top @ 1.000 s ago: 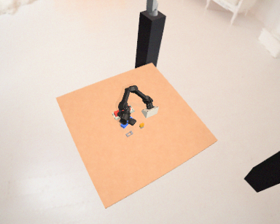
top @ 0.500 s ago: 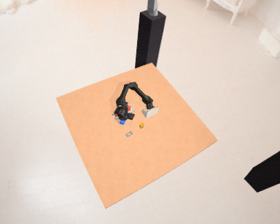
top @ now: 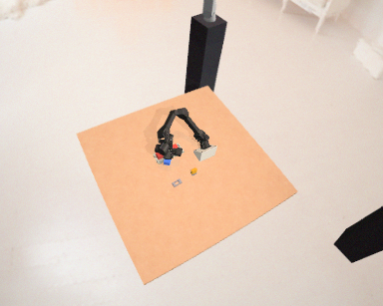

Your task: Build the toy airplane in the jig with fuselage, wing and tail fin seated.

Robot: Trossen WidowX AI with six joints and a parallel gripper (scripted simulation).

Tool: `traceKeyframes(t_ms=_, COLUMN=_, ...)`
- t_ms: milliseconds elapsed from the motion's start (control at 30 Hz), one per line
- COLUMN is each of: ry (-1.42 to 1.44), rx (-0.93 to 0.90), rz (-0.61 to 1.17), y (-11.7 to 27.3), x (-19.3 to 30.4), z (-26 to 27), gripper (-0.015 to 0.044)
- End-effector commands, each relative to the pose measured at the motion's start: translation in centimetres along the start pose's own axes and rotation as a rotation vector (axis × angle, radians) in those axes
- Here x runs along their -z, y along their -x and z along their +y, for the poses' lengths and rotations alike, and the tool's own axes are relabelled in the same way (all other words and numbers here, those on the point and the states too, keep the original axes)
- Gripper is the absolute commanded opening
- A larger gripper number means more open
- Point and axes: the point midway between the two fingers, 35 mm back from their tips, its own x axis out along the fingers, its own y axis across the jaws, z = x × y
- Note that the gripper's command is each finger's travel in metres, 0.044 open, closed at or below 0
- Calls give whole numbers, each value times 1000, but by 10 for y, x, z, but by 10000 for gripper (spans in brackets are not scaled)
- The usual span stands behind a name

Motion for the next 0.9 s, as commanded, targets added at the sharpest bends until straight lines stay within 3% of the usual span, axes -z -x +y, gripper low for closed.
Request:
traceKeyframes(t_ms=0, ry=61, rx=4, rz=1, y=-2, x=13, z=-4, gripper=0)
traceKeyframes(t_ms=867, ry=495, rx=8, rz=18, y=-21, x=93, z=-17, gripper=0)
